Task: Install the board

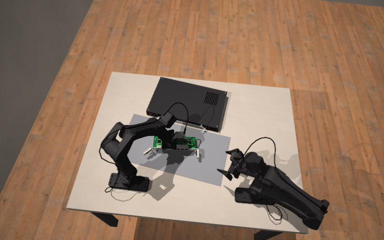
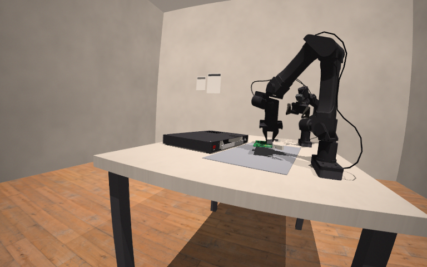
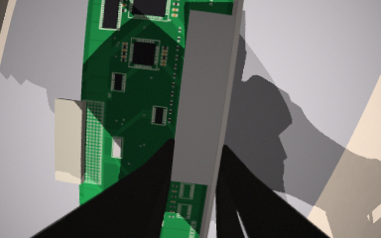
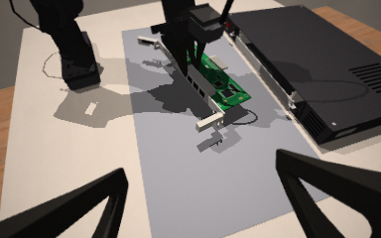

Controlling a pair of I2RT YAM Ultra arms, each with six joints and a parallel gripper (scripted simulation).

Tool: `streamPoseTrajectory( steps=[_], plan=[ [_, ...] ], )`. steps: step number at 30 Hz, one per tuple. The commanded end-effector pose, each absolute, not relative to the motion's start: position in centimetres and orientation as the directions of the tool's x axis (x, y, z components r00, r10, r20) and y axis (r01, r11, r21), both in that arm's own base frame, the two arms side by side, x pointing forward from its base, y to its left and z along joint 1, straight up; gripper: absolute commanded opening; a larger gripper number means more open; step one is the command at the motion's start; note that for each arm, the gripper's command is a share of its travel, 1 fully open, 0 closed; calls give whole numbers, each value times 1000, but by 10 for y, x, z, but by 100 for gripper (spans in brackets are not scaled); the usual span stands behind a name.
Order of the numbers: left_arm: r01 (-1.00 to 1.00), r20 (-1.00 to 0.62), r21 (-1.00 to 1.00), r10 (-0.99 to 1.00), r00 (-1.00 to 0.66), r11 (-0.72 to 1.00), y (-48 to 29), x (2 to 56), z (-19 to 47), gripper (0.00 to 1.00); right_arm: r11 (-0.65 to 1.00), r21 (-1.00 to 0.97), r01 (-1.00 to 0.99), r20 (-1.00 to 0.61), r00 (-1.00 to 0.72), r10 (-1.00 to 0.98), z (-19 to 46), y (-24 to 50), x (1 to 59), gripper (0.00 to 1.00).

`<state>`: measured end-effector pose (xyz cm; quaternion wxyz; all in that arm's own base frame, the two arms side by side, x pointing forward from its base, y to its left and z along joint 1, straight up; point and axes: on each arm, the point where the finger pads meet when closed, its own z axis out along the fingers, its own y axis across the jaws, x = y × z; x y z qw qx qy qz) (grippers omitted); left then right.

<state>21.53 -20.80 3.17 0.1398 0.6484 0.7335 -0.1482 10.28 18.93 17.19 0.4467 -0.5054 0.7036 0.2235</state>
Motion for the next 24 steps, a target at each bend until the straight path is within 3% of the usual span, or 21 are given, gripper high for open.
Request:
streamPoseTrajectory(
  steps=[1,6,12,18,24],
  plan=[
    [995,-421,-17,901,-100,102,-205,233,45,19,396,-133,-909,-864,-90,-496,176,190,103,100],
    [991,-432,-1,894,-123,136,-201,246,48,19,396,-133,-909,-864,-90,-496,176,190,103,100],
    [1000,-432,-23,902,-20,12,-206,233,45,19,396,-133,-909,-864,-90,-496,176,190,103,100],
    [992,-432,0,894,116,-129,-211,255,43,19,396,-133,-909,-864,-90,-496,176,190,103,100],
    [991,-437,13,891,126,-134,-216,271,41,19,396,-133,-909,-864,-90,-496,176,190,103,100]
  ],
)
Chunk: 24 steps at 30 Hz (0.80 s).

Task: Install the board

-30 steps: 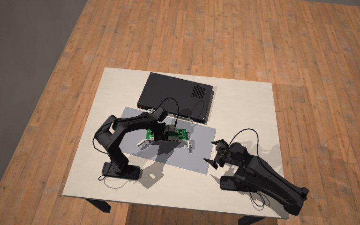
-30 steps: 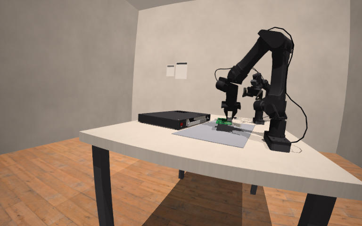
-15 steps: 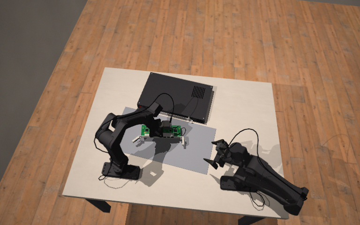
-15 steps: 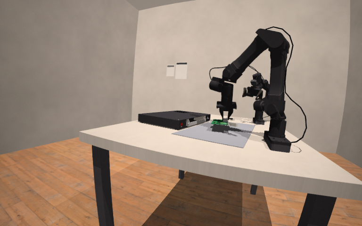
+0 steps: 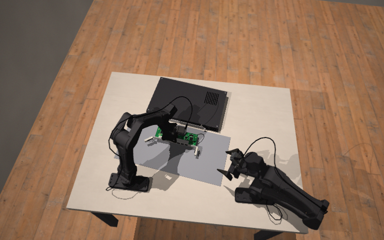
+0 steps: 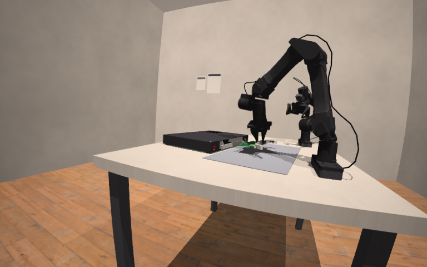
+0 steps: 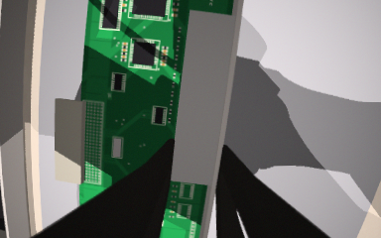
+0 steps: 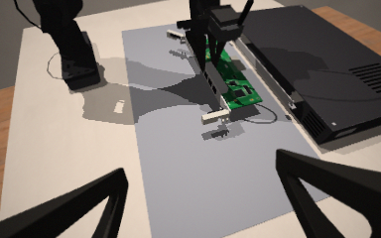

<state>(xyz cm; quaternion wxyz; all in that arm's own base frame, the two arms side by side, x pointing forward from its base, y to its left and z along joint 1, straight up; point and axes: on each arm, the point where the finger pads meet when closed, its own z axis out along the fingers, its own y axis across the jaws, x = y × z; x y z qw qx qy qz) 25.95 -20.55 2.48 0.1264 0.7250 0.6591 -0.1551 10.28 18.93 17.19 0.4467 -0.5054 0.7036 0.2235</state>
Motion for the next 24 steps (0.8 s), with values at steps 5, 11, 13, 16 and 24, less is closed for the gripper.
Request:
streamPoseTrajectory(
  steps=[5,11,13,16,24],
  plan=[
    [988,-441,33,885,151,-152,-213,269,43,19,396,-133,-909,-864,-90,-496,176,190,103,100],
    [990,-425,13,895,134,-142,-206,267,40,19,396,-133,-909,-864,-90,-496,176,190,103,100],
    [989,-432,9,892,135,-146,-207,268,40,19,396,-133,-909,-864,-90,-496,176,190,103,100],
    [989,-429,-1,893,132,-146,-207,272,37,19,396,-133,-909,-864,-90,-496,176,190,103,100],
    [991,-437,23,890,131,-135,-211,289,41,19,396,-133,-909,-864,-90,-496,176,190,103,100]
  ],
)
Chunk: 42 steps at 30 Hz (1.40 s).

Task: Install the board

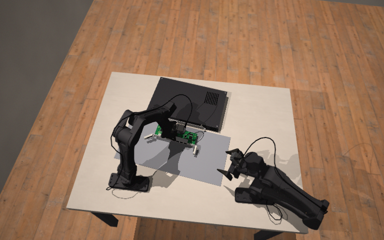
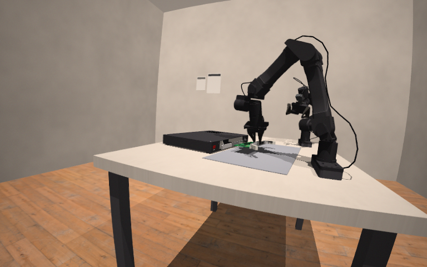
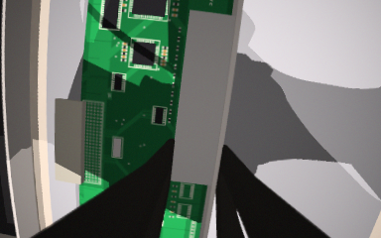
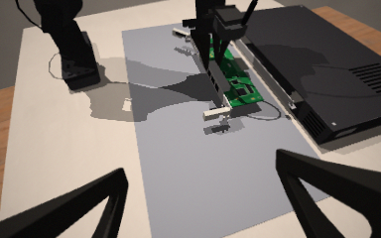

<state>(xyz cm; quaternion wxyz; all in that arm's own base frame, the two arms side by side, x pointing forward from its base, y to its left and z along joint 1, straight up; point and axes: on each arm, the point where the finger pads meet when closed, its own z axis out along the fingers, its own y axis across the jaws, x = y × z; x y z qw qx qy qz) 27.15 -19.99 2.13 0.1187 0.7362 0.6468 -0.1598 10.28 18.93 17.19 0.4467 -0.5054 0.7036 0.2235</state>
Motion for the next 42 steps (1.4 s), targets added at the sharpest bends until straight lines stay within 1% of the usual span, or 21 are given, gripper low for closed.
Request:
streamPoseTrajectory(
  steps=[1,15,18,23,24,37,38,42],
  plan=[
    [990,-437,23,890,133,-137,-212,288,41,19,396,-133,-909,-864,-90,-496,176,190,103,100],
    [990,-426,9,895,129,-139,-219,291,50,19,396,-133,-909,-864,-90,-496,176,190,103,100],
    [986,-452,65,876,167,-155,-224,303,52,19,396,-133,-909,-864,-90,-496,176,190,103,100],
    [986,-464,82,870,169,-148,-225,321,43,19,396,-133,-909,-864,-90,-496,176,190,103,100],
    [989,-452,62,879,150,-137,-221,320,40,19,396,-133,-909,-864,-90,-496,176,190,103,100],
    [988,-451,59,879,154,-143,-222,316,40,19,396,-133,-909,-864,-90,-496,176,190,103,100],
    [983,-468,103,864,182,-151,-227,324,49,19,396,-133,-909,-864,-90,-496,176,190,103,100],
    [983,-471,109,863,185,-151,-226,323,47,19,396,-133,-909,-864,-90,-496,176,190,103,100]
  ],
)
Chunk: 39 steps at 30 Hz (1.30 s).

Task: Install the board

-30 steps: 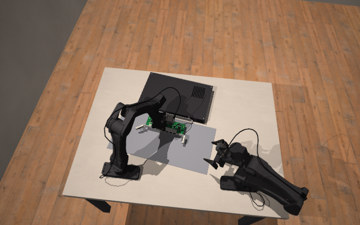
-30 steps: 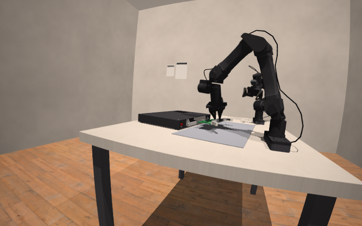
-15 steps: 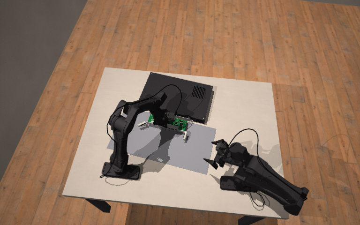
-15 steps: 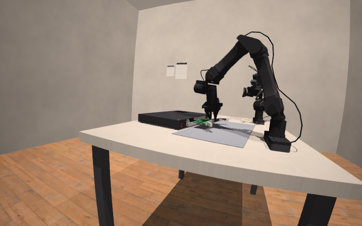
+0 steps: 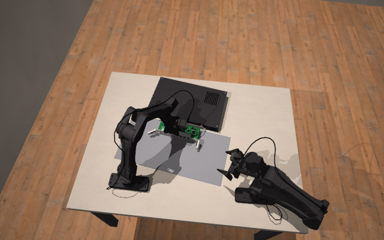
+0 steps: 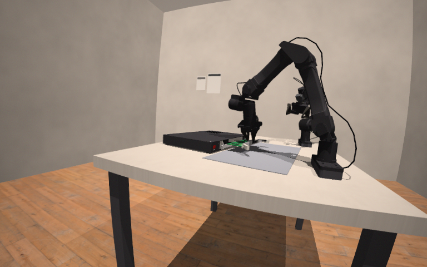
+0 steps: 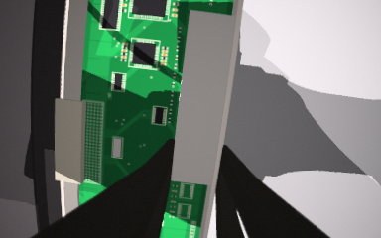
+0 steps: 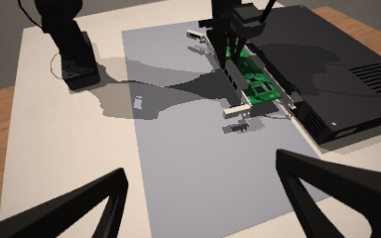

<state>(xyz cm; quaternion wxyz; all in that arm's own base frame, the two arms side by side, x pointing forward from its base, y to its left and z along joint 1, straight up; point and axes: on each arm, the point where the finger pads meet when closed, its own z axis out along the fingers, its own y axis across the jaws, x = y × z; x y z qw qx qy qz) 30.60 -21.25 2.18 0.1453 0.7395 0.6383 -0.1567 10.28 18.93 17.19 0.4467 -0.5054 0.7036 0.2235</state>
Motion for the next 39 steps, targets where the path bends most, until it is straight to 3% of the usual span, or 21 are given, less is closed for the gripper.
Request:
streamPoseTrajectory(
  steps=[1,39],
  plan=[
    [983,-471,108,863,183,-150,-226,323,47,19,396,-133,-909,-864,-90,-496,176,190,103,100],
    [985,-464,93,869,171,-145,-225,330,48,19,396,-133,-909,-864,-90,-496,176,190,103,100]
  ],
)
